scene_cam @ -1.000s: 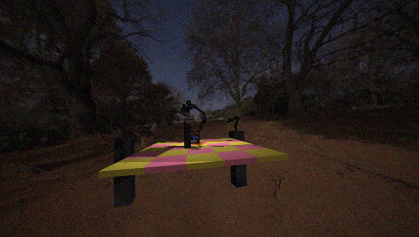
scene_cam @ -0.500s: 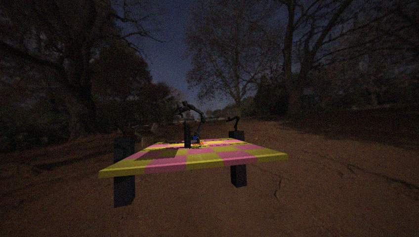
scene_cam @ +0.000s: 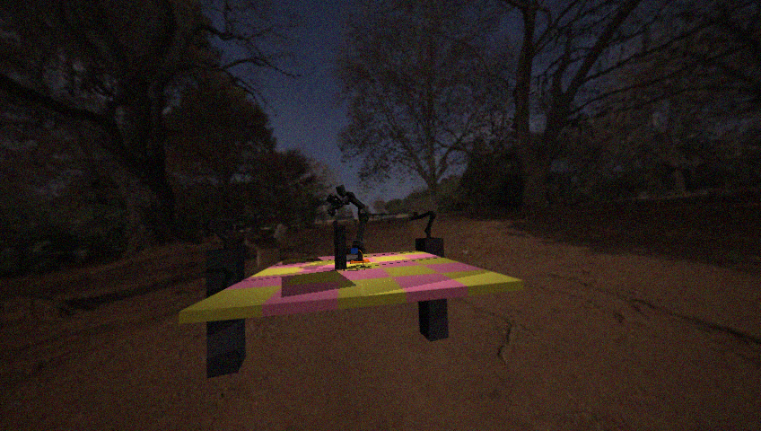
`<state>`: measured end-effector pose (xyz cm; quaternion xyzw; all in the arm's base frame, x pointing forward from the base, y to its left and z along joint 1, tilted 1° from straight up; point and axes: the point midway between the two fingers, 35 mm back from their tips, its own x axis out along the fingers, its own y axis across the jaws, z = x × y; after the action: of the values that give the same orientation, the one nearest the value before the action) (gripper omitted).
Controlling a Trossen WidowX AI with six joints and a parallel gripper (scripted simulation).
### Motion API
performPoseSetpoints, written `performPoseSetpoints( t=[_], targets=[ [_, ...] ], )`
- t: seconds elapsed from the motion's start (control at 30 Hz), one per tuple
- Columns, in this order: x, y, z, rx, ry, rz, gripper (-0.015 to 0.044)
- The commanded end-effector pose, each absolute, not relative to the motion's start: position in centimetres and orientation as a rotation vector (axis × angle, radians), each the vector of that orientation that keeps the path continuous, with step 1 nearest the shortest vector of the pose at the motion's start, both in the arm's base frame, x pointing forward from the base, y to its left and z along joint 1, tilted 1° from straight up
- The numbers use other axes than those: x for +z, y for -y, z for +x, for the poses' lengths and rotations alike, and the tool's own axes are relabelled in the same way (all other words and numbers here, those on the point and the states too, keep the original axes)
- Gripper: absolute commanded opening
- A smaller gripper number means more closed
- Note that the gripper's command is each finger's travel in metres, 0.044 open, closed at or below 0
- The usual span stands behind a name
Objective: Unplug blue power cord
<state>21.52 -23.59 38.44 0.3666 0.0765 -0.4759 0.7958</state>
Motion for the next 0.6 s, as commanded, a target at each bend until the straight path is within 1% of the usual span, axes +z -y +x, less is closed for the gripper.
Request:
performPoseSetpoints(
  t=[0.0,0.1,0.23,0.47,0.53,0.57],
  targets=[
    [36.5,19.6,26.2,-0.798,-0.367,0.585,0.016],
    [35.0,16.1,29.0,-0.622,-0.49,0.417,0.016],
    [32.9,12.1,31.2,-0.423,-0.622,0.202,0.016],
    [27.4,8.3,31.7,-0.101,-0.893,-0.233,0.016],
    [26.5,5.7,32.1,0.023,-0.897,-0.323,0.016],
    [25.8,5.5,31.9,0.062,-0.926,-0.376,0.016]
  ],
)
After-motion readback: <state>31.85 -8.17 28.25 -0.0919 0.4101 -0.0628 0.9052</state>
